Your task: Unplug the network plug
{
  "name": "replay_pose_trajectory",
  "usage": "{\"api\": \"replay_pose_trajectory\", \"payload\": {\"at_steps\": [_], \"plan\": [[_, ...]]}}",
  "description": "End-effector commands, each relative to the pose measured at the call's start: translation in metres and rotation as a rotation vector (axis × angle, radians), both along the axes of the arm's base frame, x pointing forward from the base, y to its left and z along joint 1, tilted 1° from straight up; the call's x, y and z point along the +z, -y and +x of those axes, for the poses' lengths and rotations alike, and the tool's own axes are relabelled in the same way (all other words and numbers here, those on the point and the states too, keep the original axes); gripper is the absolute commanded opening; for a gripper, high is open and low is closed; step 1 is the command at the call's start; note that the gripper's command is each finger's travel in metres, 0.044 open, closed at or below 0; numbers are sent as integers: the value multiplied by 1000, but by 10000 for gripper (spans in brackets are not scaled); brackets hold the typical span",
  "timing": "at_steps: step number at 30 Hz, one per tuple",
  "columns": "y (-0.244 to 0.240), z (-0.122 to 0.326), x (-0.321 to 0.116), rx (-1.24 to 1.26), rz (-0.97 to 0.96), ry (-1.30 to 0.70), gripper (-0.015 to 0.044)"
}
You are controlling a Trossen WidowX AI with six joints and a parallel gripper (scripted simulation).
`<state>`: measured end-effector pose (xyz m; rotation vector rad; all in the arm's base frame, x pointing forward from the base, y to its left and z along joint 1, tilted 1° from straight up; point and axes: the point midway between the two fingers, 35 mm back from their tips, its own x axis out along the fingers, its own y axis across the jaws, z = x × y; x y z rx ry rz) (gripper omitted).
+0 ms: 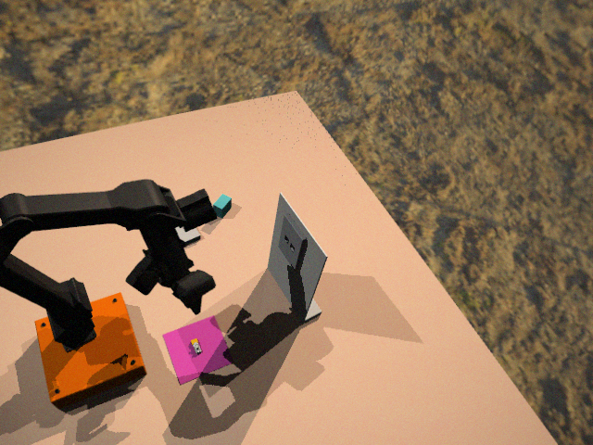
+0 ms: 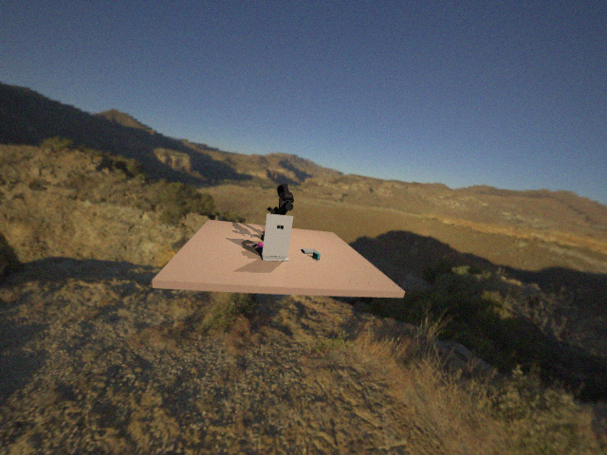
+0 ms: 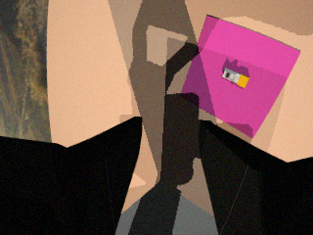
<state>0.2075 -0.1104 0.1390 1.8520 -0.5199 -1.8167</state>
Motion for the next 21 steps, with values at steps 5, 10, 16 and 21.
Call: {"api": "replay_pose_trajectory", "payload": {"at_steps": [5,10,16,21], "plan": [[-1,0,24,-3,-3,3,156],[-1,-2,40,-6,-4,5,156],[-2,-5,59,-9,-5,7,156],[-3,-7,67,-10,-6,8,182]]}}
